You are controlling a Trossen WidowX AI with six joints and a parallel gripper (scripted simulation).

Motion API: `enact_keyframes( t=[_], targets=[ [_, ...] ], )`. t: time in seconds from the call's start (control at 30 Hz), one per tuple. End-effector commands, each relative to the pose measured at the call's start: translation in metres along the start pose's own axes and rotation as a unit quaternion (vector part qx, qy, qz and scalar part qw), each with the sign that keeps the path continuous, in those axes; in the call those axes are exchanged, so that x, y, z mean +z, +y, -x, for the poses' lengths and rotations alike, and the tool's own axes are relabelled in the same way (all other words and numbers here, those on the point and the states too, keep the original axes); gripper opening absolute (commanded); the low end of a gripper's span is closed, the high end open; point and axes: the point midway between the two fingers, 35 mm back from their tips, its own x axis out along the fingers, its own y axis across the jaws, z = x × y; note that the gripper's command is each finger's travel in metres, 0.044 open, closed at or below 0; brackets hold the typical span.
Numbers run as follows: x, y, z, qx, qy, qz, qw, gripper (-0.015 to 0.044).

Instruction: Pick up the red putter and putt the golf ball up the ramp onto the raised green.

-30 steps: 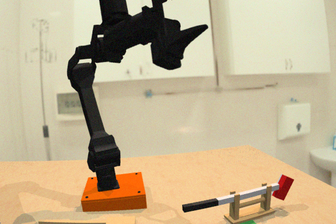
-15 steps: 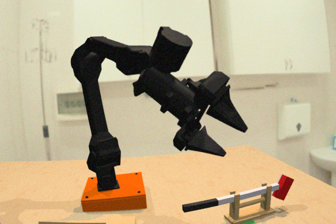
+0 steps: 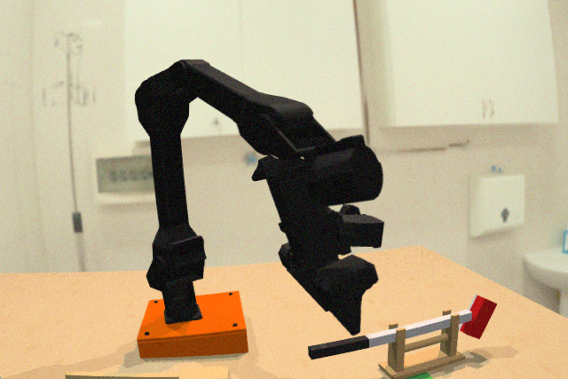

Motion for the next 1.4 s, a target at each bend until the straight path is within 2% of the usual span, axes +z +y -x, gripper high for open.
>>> enact_keyframes(
  t=[0.0,0.57,1.37],
  targets=[
    [-0.003,0.003,-0.002,0.007,0.011,-0.008,1.000,0.0440],
    [-0.016,0.004,-0.045,0.007,0.011,-0.008,1.000,0.0440],
    [-0.024,0.005,-0.069,0.007,0.011,-0.008,1.000,0.0440]
  ],
)
